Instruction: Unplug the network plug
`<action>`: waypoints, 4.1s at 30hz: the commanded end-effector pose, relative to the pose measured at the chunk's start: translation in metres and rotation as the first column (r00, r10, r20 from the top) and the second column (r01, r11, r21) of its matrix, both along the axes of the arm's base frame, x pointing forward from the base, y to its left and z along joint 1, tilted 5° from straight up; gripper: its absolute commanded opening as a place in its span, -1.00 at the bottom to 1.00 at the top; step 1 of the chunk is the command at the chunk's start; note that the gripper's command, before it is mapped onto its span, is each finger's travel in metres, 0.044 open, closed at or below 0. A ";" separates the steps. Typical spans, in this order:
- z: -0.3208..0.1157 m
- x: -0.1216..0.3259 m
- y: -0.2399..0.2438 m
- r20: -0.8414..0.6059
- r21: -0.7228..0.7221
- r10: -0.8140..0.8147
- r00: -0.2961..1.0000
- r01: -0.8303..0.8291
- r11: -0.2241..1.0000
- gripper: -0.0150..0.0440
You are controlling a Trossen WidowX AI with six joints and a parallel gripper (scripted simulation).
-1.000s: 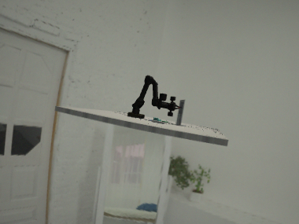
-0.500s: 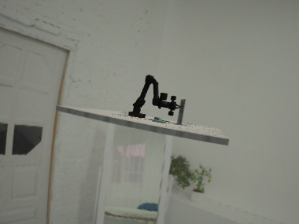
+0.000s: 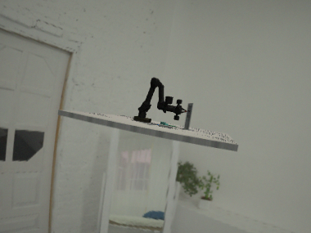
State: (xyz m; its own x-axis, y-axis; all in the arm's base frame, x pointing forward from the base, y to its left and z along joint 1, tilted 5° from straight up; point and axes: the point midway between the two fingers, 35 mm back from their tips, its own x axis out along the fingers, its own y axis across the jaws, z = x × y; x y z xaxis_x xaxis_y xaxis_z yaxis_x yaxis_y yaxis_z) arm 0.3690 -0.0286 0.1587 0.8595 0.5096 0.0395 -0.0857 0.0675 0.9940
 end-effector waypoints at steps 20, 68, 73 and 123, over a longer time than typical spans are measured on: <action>-0.001 -0.017 -0.008 -0.003 -0.001 -0.002 1.000 0.002 1.000 -0.49; -0.003 -0.045 -0.023 -0.006 -0.002 -0.003 1.000 0.003 1.000 -0.49; -0.004 -0.048 -0.025 -0.006 -0.002 -0.003 1.000 0.003 1.000 -0.49; 0.047 -0.063 -0.010 -0.121 0.075 -0.084 0.989 0.093 0.993 -0.49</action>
